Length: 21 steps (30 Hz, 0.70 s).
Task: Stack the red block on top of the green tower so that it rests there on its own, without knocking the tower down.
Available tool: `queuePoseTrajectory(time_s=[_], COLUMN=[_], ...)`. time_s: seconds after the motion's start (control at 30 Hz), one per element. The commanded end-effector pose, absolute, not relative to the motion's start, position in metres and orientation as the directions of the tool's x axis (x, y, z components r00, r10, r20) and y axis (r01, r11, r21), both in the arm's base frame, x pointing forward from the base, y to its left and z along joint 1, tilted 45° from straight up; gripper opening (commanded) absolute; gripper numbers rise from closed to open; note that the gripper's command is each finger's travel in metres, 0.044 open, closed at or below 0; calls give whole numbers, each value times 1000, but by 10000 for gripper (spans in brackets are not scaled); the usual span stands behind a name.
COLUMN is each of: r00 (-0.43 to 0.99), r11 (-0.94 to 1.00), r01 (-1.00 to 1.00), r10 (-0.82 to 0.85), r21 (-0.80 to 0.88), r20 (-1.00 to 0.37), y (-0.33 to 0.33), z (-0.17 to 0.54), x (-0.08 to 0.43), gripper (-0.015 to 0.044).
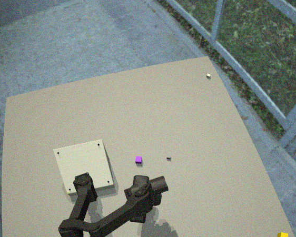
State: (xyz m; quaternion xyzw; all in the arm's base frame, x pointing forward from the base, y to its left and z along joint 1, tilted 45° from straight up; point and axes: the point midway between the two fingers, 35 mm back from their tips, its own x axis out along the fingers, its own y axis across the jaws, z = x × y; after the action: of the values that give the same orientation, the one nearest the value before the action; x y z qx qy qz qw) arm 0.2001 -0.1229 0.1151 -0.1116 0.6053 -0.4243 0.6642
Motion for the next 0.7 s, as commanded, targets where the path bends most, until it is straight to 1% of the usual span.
queuePoseTrajectory(time_s=[0.0,0.43,0.67], r00=[-93,-93,-93], r11=[615,615,615], r01=[429,429,429], r10=[-699,-699,-699], r21=[-662,-662,-662], r20=[-709,-709,-709], y=[-123,-123,-123], z=[115,115,115], x=[200,200,200], gripper=[105,440,440])
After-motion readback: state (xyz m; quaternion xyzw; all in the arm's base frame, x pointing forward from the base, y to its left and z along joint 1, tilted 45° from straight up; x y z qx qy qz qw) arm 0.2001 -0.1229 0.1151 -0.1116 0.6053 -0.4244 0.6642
